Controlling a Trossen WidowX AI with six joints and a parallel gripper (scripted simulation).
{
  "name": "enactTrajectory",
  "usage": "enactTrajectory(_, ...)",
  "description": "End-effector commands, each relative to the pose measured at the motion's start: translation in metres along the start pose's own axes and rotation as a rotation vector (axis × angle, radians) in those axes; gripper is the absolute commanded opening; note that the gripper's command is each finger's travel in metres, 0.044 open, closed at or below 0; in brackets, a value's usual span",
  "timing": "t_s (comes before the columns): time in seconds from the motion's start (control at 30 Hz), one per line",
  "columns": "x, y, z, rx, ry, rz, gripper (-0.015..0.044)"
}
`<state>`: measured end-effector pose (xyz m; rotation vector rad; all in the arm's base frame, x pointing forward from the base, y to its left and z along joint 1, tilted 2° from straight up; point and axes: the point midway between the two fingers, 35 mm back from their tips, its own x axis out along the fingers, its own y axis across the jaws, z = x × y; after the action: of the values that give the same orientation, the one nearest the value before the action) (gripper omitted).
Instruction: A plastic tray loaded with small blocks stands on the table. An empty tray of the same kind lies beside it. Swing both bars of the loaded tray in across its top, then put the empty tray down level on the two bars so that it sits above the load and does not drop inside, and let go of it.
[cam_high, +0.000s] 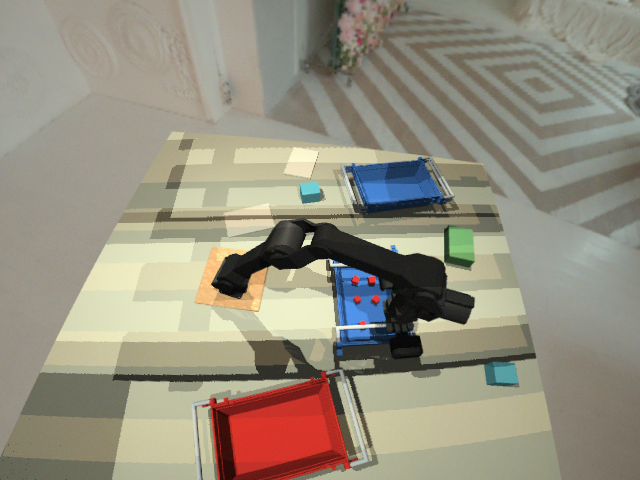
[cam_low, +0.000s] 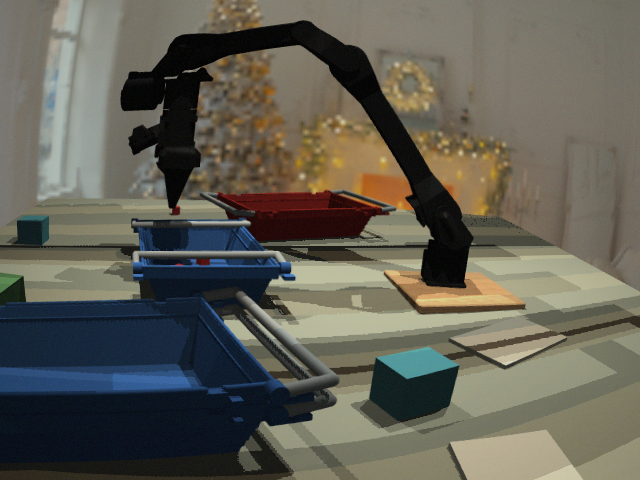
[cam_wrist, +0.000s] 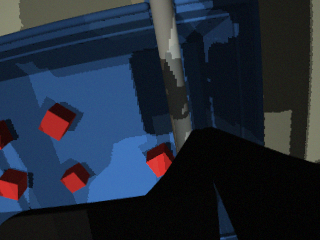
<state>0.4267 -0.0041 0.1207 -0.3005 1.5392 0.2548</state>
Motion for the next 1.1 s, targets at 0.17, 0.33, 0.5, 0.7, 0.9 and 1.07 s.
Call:
enactTrajectory(0.17, 0.0, 0.0, 0.0, 0.0, 0.0, 0.0, 0.0)
enactTrajectory(0.33, 0.0, 0.0, 0.0, 0.0, 0.0, 0.0, 0.0)
enactTrajectory(0.5, 0.0, 0.0, 0.0, 0.0, 0.0, 0.0, 0.0)
enactTrajectory(0.7, 0.0, 0.0, 0.0, 0.0, 0.0, 0.0, 0.0079)
enactTrajectory(0.9, -0.009, 0.0, 0.0, -0.001, 0.0, 0.0, 0.0236)
enactTrajectory(1.07, -0.009, -0.008, -0.008, 0.086, 0.013, 0.004, 0.0368)
